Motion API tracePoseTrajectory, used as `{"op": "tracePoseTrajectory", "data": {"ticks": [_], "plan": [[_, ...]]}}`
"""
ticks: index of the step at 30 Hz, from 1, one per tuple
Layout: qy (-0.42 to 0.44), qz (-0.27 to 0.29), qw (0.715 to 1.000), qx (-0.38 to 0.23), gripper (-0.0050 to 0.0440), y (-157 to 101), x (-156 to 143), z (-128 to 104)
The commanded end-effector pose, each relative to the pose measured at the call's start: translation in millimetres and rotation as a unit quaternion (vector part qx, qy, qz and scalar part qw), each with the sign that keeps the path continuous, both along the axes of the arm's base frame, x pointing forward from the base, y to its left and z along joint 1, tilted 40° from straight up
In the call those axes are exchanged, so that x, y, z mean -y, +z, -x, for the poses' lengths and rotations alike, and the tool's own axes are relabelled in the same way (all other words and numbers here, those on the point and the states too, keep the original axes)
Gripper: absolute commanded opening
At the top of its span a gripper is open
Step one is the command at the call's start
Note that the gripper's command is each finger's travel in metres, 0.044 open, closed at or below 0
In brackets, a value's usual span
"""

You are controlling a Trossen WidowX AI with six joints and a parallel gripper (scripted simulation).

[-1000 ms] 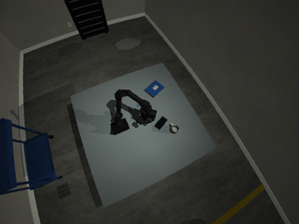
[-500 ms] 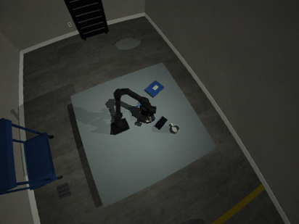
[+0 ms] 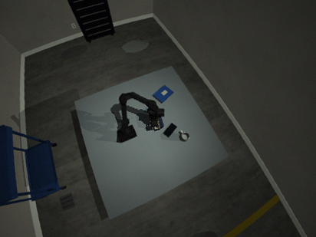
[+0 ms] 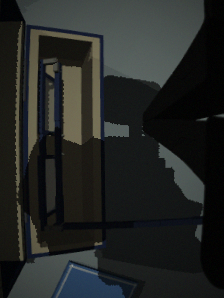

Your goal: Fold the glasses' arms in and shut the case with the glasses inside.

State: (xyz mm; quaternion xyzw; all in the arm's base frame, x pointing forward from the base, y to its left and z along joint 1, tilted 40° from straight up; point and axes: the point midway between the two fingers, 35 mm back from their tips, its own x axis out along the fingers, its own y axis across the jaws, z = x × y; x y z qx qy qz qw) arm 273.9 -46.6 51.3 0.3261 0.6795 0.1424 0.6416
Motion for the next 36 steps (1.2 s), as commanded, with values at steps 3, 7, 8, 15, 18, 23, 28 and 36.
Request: {"op": "tracePoseTrajectory", "data": {"ticks": [3,7,8,15,18,23,28,36], "plan": [[0.065,0.002,0.996,0.054,0.0000,8,-9,-3],[0.118,0.005,0.988,0.098,0.0000,13,-15,-5],[0.132,0.005,0.985,0.108,0.0000,14,-16,-5],[0.223,0.009,0.957,0.183,0.0000,23,-27,-8],[0.236,0.009,0.952,0.193,0.0000,25,-29,-8],[0.299,0.012,0.922,0.244,0.0000,31,-37,-9],[0.360,0.014,0.885,0.294,0.0000,38,-45,-10],[0.429,0.015,0.832,0.351,0.0000,45,-55,-10]]}}
